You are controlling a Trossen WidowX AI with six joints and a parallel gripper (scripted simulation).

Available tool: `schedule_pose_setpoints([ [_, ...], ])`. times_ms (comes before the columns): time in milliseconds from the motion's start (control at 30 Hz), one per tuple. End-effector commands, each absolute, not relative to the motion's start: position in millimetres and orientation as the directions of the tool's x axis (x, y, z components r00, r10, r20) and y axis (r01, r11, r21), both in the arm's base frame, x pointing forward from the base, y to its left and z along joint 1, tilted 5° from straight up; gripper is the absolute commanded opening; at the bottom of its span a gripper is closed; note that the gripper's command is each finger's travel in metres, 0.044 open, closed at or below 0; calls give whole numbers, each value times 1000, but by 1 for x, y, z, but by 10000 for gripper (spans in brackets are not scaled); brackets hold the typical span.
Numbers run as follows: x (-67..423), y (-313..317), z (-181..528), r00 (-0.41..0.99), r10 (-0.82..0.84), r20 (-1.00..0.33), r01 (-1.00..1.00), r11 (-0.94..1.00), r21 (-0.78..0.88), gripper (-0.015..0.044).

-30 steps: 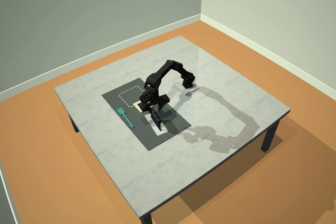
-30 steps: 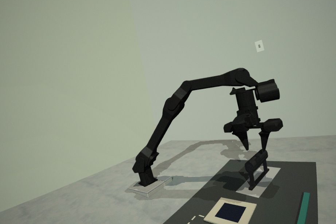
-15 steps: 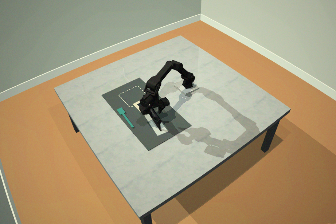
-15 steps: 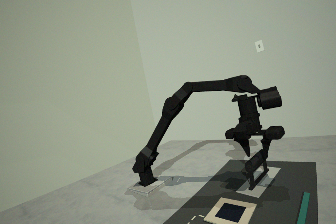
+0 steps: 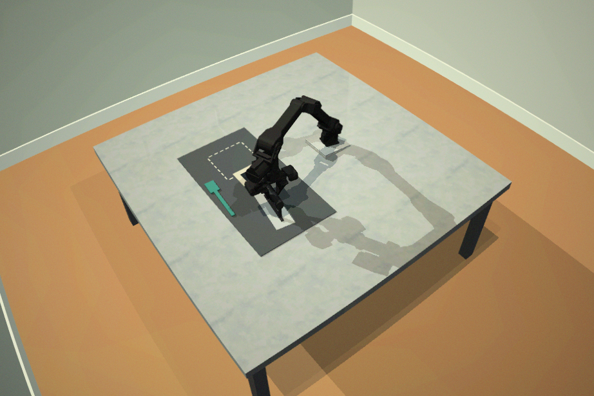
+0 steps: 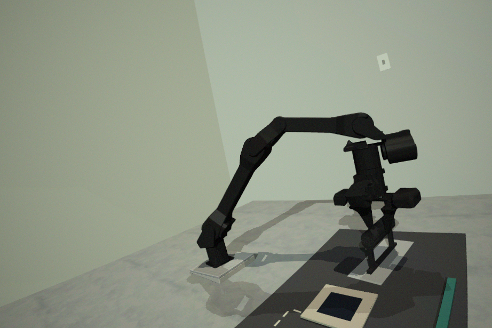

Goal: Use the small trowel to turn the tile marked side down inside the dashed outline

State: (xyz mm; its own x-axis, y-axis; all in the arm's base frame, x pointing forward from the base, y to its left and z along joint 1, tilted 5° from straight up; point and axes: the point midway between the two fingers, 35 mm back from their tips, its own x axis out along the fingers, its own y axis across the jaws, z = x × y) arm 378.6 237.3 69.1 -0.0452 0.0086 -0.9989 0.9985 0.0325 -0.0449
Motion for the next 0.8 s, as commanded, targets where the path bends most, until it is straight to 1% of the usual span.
schedule_pose_setpoints([
  [0, 378, 237, 68, -46, 5, -999, 999, 28, -46, 130],
  [633, 378, 237, 68, -46, 5, -999, 999, 28, -46, 130],
  [767, 378, 237, 68, -46, 5, -999, 995, 94, -46, 130],
])
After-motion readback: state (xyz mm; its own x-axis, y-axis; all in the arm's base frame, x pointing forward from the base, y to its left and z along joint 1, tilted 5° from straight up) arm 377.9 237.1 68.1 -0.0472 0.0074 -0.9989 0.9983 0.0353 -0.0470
